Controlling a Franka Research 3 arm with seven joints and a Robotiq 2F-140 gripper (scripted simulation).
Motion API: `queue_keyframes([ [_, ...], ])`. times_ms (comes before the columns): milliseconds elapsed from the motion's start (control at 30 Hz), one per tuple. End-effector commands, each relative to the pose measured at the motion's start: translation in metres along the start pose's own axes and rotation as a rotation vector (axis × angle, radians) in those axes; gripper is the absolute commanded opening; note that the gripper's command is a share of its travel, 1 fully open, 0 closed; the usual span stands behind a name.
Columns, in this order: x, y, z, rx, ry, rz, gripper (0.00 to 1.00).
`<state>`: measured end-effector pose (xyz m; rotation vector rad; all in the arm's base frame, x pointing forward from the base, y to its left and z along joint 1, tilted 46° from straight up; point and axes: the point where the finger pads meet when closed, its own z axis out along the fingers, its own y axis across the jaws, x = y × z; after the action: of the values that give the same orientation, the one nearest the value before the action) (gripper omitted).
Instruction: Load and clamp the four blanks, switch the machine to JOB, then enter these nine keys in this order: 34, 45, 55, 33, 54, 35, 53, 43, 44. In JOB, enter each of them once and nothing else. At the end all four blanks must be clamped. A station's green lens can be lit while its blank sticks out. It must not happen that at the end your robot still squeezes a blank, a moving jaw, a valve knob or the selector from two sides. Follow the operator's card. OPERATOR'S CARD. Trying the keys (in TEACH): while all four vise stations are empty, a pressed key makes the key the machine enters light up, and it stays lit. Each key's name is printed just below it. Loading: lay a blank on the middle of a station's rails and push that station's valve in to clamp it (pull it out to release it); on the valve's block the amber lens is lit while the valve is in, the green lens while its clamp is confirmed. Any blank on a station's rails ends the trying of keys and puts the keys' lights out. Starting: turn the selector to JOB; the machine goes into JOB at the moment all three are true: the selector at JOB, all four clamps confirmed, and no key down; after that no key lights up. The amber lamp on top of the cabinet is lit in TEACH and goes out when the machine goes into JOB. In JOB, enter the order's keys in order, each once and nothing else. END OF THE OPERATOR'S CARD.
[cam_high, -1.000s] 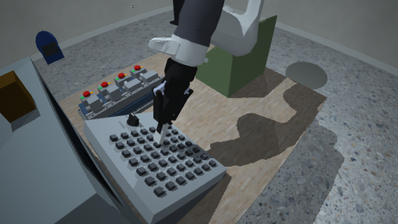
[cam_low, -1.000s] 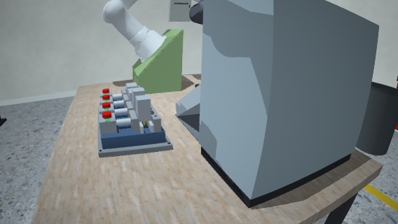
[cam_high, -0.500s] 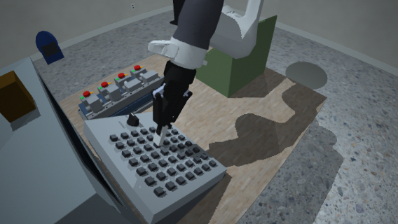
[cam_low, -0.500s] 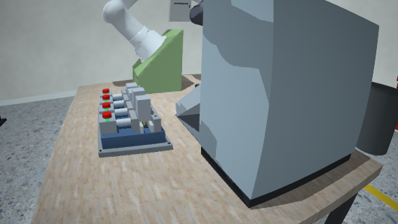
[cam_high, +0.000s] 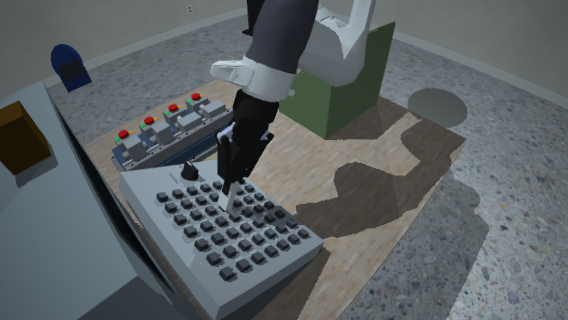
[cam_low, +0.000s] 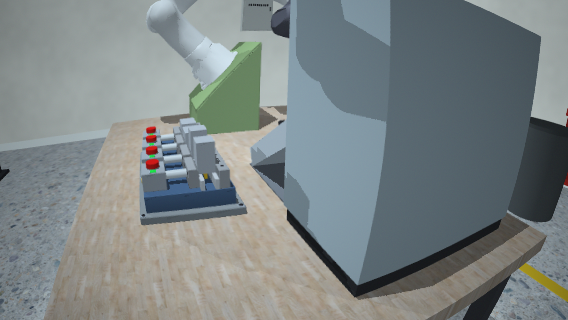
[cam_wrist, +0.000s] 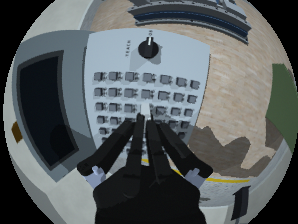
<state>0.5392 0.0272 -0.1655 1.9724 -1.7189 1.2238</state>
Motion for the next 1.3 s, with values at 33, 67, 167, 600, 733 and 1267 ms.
queue_keyframes([
  [33,-0.0011,-0.0006,0.0016,0.003,-0.001,-0.008,0.0],
  [67,-0.0011,-0.0006,0.0017,0.003,-0.001,-0.008,0.0],
  [167,-0.0011,-0.0006,0.0017,0.003,-0.001,-0.008,0.0],
  [600,-0.0011,-0.0006,0.0017,0.003,-0.001,-0.008,0.0],
  [733,-0.0011,-0.0006,0.0017,0.003,-0.001,-0.008,0.0],
  [1267,-0.001,-0.0006,-0.0044,0.003,-0.001,-0.008,0.0],
])
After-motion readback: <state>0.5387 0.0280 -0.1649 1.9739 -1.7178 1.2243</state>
